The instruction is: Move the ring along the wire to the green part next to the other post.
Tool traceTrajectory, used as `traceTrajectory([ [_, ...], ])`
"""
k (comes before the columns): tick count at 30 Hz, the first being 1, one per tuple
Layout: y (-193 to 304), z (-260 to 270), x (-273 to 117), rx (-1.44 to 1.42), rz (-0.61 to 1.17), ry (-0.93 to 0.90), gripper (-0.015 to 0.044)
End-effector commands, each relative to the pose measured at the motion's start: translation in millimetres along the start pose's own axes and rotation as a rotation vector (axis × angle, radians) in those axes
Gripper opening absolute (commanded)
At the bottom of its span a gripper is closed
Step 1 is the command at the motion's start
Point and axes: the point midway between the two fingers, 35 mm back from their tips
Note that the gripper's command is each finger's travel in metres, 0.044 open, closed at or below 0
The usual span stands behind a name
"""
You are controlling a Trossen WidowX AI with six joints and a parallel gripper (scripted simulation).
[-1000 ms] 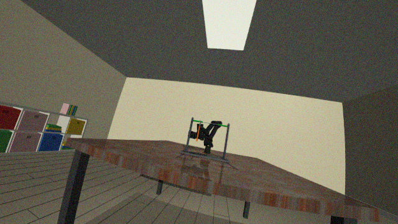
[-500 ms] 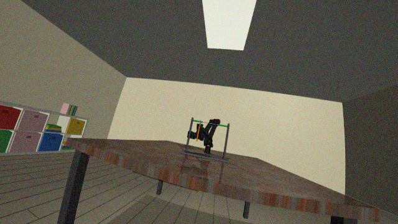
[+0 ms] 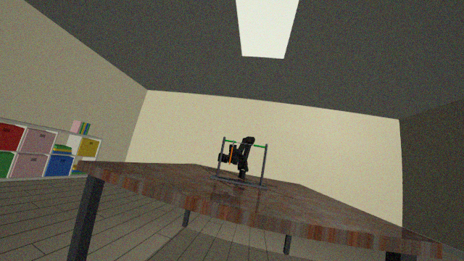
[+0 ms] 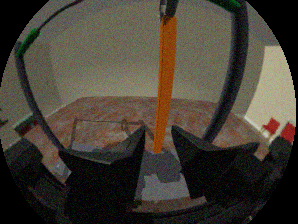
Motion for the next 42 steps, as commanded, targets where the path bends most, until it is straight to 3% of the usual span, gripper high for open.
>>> traceTrajectory([
  [1, 1.2, 0.5, 7.2, 0.005, 0.001, 0.003, 0.016],
  [27, 2.2, 2.4, 15.9, 0.006, 0.0, 0.004, 0.016],
  [32, 2.2, 3.1, 15.7, 0.002, -0.001, -0.001, 0.0029],
  [34, 2.2, 3.1, 15.7, 0.002, -0.001, -0.001, 0.0015],
  [40, 2.2, 3.1, 15.7, 0.002, -0.001, -0.001, -0.0142],
  [42, 2.2, 3.1, 15.7, 0.002, -0.001, -0.001, -0.015],
])
Point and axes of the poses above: the point midway between the two fingers, 35 mm back from their tips, its own x axis out along the fingers, its own z axis across the jaws, y = z × x, and after that the axes turned 15 degrees about -x, right-handed
